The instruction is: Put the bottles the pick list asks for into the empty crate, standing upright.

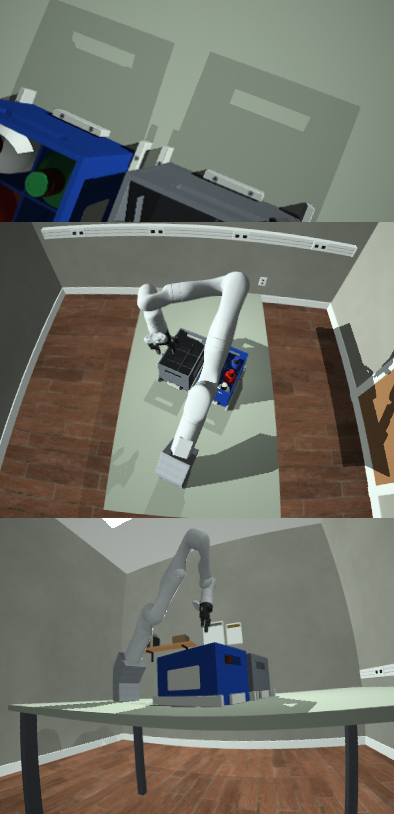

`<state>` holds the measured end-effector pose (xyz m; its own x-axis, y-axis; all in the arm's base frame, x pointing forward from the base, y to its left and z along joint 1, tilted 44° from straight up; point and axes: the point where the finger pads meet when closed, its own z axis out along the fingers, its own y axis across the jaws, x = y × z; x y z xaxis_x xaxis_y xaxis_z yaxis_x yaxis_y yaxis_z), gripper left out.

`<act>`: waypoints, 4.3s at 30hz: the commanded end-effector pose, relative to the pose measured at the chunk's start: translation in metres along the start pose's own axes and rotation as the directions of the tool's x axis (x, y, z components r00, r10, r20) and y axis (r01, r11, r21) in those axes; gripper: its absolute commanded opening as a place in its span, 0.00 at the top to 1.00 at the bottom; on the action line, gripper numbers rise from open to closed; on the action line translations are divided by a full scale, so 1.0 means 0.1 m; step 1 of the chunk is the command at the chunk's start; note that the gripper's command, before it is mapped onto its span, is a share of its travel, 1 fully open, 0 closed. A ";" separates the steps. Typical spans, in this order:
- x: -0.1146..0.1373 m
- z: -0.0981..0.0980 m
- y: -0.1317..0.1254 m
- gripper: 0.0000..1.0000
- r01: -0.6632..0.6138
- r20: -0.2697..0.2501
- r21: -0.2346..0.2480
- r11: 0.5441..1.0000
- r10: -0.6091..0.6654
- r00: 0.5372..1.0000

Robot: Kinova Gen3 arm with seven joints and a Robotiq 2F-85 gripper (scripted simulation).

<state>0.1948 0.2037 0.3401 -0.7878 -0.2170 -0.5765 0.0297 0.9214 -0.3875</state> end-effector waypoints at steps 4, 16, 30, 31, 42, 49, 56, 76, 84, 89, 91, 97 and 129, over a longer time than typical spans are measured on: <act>0.00 -0.05 0.22 0.33 -0.225 0.032 -0.006 0.974 0.225 0.974; 0.04 -0.11 0.53 0.33 -0.526 0.047 -0.043 0.849 0.528 0.848; 0.13 -0.17 0.91 0.33 -0.829 0.020 -0.096 0.551 0.834 0.552; 0.13 -0.17 0.91 0.33 -0.829 0.020 -0.096 0.551 0.834 0.552; 0.25 -0.22 1.24 0.33 -0.970 -0.037 -0.117 0.214 0.975 0.219; 0.33 -0.24 1.42 0.33 -0.992 -0.067 -0.113 0.049 0.996 0.057; 0.44 -0.26 1.61 0.33 -0.979 -0.108 -0.093 -0.182 0.979 -0.171; 0.77 -0.29 2.10 0.33 -0.717 -0.165 0.022 -0.697 0.704 -0.690; 0.93 -0.30 2.29 0.33 -0.567 -0.158 0.070 -0.821 0.552 -0.819; 1.02 -0.30 2.38 0.33 -0.425 -0.141 0.108 -0.899 0.410 -0.901; 1.04 -0.30 2.40 0.33 -0.370 -0.132 0.121 -0.921 0.355 -0.926; 1.04 -0.30 2.40 0.33 -0.370 -0.132 0.121 -0.921 0.355 -0.926; 0.32 -0.04 2.15 0.33 0.152 -0.053 0.172 -0.973 -0.163 -0.985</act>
<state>0.1612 0.3980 0.2350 0.7416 0.1751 0.6476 0.0257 -0.9720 0.2334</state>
